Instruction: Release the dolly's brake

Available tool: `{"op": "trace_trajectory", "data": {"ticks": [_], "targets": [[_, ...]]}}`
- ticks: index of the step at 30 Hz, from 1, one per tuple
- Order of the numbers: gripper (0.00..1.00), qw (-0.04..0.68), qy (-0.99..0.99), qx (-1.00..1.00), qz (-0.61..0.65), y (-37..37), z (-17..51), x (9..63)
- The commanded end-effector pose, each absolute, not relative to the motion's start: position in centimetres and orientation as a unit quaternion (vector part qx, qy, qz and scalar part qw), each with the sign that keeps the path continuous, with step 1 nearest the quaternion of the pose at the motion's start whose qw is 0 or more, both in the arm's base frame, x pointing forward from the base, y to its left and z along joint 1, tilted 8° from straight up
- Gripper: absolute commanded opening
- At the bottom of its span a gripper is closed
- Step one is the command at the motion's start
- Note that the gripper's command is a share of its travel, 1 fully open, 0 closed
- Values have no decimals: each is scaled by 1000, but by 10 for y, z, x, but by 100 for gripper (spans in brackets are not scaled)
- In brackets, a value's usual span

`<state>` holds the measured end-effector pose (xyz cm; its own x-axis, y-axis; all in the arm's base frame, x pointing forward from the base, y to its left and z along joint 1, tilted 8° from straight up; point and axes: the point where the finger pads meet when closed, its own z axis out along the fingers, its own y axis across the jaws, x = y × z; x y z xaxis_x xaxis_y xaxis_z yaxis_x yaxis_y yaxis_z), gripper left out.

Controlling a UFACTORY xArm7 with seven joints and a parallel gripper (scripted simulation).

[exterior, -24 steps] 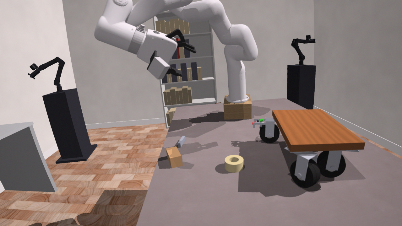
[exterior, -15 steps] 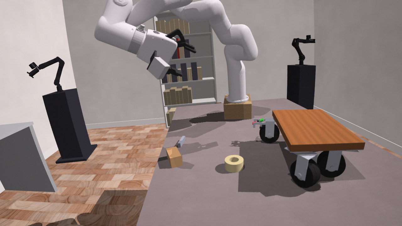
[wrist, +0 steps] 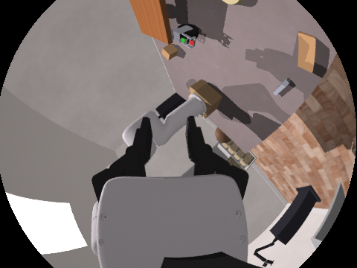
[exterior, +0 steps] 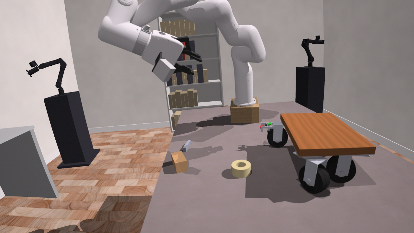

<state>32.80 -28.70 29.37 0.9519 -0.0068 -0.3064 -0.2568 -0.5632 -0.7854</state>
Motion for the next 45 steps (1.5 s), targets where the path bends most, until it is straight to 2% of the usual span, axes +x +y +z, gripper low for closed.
{"op": "trace_trajectory", "data": {"ticks": [1,4,10,12,31,33,45], "targets": [[0,436,89,-886,132,-270,295,343],[0,402,109,-900,129,-242,292,361],[0,386,117,-906,128,-229,291,367],[0,350,134,-919,123,-199,286,379],[0,330,143,-925,120,-183,282,384],[0,284,162,-939,110,-147,272,390],[0,284,162,-939,110,-147,272,390]]}}
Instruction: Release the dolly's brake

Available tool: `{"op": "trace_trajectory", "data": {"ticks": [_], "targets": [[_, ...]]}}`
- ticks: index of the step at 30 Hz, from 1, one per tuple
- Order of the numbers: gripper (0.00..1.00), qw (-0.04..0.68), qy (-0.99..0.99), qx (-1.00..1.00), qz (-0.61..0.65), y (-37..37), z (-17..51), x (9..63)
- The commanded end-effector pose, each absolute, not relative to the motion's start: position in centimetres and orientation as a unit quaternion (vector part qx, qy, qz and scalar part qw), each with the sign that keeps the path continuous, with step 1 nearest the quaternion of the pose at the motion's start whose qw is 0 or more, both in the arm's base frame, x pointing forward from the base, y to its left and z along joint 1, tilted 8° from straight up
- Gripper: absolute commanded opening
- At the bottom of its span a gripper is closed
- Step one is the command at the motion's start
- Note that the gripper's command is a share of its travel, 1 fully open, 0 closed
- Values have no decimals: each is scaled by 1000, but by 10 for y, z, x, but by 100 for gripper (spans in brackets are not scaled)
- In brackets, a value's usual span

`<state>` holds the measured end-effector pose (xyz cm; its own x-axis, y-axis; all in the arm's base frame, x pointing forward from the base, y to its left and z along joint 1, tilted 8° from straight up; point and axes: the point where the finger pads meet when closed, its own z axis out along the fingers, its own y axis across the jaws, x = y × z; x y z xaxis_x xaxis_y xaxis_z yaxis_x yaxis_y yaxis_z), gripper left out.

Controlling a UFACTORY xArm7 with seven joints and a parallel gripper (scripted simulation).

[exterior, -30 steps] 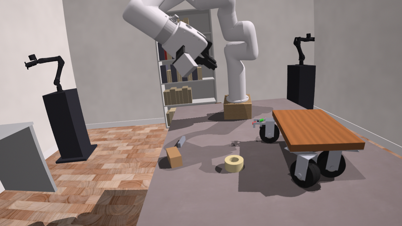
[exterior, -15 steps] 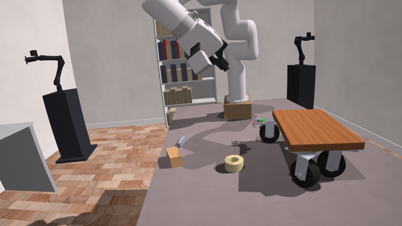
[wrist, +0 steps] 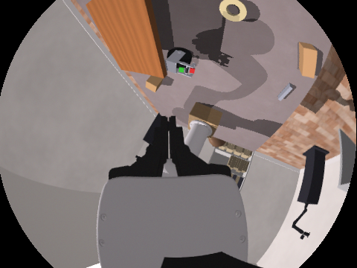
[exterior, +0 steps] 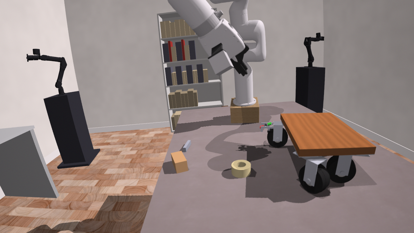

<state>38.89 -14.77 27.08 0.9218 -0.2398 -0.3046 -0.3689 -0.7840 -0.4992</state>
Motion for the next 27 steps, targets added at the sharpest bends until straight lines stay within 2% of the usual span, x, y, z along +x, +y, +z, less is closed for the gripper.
{"op": "trace_trajectory", "data": {"ticks": [1,2,4,18,20,27], "targets": [[0,284,162,-939,110,-147,272,390],[0,284,162,-939,110,-147,272,390],[0,234,180,-951,95,-112,259,390],[0,234,180,-951,95,-112,259,390],[0,182,196,-961,74,-80,243,385],[0,182,196,-961,74,-80,243,385]]}}
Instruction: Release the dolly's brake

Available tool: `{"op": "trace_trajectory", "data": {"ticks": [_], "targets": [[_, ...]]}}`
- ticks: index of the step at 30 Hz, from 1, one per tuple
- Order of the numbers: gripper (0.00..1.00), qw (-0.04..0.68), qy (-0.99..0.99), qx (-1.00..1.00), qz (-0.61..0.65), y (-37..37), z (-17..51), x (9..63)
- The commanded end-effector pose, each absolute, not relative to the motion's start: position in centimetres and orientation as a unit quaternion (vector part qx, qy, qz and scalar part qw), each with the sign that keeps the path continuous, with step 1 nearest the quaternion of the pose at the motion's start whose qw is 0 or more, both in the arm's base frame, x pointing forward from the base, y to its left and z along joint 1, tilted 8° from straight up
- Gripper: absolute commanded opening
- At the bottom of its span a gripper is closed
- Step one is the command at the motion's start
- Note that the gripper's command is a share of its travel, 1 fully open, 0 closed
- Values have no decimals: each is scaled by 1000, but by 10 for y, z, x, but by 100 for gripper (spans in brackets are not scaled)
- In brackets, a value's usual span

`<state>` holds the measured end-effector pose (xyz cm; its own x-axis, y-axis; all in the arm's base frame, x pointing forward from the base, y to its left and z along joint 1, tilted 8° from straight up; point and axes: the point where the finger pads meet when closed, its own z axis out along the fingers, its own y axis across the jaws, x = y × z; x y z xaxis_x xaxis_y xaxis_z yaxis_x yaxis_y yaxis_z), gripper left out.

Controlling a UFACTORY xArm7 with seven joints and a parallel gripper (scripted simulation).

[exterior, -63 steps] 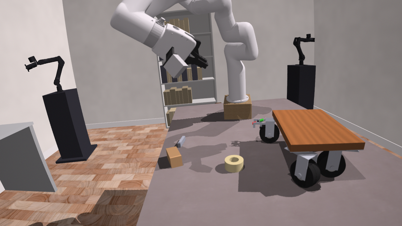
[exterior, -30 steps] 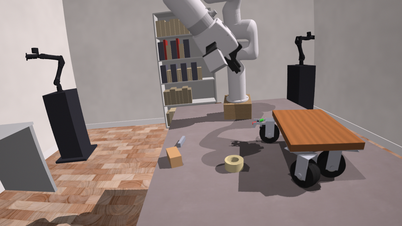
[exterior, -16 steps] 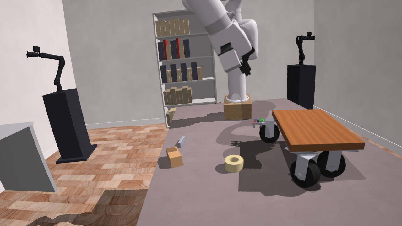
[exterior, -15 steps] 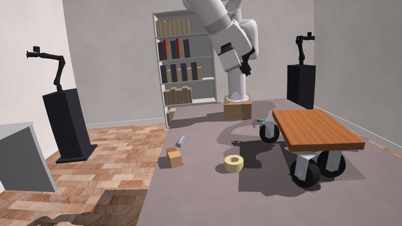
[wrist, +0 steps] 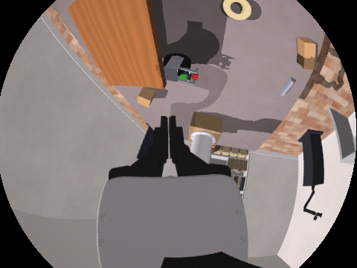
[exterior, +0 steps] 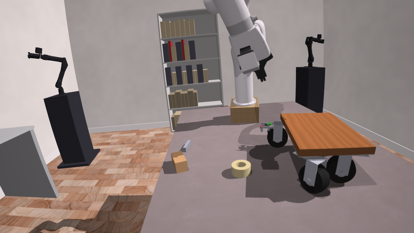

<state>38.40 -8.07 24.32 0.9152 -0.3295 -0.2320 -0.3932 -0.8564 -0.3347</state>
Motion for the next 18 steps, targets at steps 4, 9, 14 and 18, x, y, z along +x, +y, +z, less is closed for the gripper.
{"op": "trace_trajectory", "data": {"ticks": [4,9,14,18], "targets": [[0,182,196,-961,74,-80,243,385],[0,133,210,-967,47,-56,226,375],[0,133,210,-967,47,-56,226,375],[0,133,210,-967,47,-56,226,375]]}}
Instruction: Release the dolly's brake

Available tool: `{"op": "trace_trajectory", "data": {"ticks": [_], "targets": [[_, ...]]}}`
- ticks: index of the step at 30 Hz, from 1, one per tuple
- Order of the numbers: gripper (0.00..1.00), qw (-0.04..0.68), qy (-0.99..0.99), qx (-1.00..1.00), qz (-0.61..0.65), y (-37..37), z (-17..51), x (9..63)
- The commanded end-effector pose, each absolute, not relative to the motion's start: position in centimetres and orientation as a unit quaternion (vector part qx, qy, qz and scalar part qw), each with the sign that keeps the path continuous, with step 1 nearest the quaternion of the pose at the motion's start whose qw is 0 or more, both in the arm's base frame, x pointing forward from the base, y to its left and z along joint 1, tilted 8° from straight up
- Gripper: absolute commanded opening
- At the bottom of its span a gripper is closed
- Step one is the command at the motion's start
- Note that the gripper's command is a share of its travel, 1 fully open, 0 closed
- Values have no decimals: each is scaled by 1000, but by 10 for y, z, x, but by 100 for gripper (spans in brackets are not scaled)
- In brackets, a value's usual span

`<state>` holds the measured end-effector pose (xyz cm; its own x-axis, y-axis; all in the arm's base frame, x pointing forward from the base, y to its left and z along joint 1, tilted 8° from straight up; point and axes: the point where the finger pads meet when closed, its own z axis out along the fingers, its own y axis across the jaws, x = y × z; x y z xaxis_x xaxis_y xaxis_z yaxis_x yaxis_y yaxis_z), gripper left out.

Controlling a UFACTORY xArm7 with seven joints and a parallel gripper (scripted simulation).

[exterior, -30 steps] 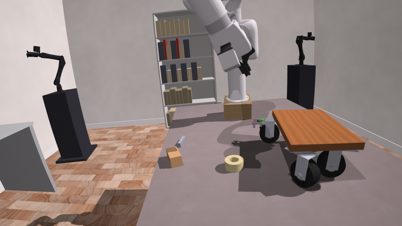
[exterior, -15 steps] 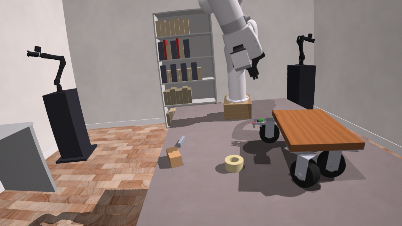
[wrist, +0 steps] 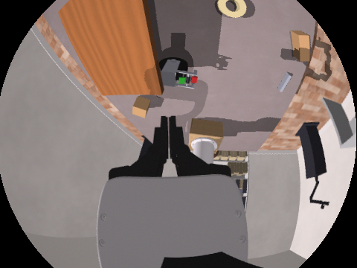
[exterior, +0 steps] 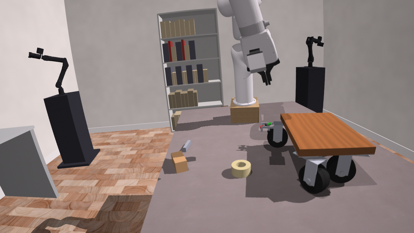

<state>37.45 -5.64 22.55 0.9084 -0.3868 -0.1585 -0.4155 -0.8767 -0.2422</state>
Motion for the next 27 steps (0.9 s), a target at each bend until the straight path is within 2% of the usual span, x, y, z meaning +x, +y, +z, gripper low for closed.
{"op": "trace_trajectory", "data": {"ticks": [1,6,8,23,25,27], "targets": [[0,133,210,-967,47,-56,226,375],[0,133,210,-967,47,-56,226,375],[0,89,221,-971,18,-40,210,364],[0,89,221,-971,18,-40,210,364],[0,53,230,-972,-11,-31,196,353],[0,53,230,-972,-11,-31,196,353]]}}
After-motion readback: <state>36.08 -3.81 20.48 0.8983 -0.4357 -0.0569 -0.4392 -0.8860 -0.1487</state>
